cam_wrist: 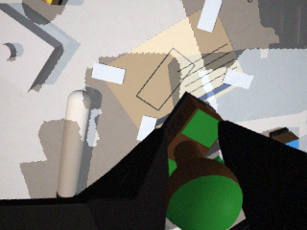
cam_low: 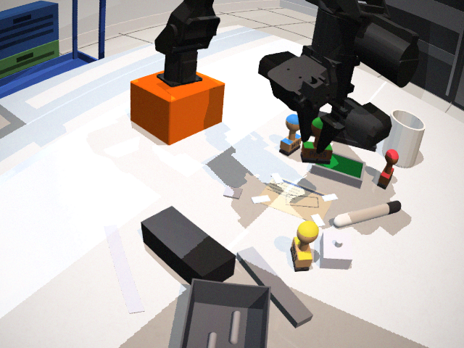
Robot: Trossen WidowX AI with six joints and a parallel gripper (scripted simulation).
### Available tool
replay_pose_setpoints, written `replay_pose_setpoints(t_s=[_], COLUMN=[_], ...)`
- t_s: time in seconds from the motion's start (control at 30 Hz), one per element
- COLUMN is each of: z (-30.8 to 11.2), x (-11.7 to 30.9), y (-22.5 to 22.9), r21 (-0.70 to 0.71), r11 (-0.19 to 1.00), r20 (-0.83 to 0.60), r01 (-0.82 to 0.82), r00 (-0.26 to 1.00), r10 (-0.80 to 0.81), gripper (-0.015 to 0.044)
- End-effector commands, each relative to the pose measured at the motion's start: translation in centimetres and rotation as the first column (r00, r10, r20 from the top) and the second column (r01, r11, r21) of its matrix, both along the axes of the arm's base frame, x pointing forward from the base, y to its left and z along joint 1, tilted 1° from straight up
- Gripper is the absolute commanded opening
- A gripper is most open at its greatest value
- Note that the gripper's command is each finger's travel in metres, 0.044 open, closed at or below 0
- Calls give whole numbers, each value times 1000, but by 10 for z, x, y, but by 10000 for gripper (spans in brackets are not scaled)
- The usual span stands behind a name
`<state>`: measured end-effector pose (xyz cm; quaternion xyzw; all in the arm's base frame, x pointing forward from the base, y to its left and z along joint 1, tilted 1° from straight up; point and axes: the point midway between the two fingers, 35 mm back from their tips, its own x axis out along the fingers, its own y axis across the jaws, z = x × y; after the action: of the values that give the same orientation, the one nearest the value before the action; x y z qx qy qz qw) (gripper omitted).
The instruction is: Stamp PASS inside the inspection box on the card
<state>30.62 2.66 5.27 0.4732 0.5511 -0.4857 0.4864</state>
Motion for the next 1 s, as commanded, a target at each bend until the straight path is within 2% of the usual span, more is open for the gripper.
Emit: replay_pose_setpoints(t_s=[0.0,0.97], z=[-1,-19], x=[-2,0], y=[-6,-6], r21=[6,4], r11=[995,995], r20=[-13,-11], r01=[98,96], r00=[995,995], r10=[-98,-96], gripper=[0,0])
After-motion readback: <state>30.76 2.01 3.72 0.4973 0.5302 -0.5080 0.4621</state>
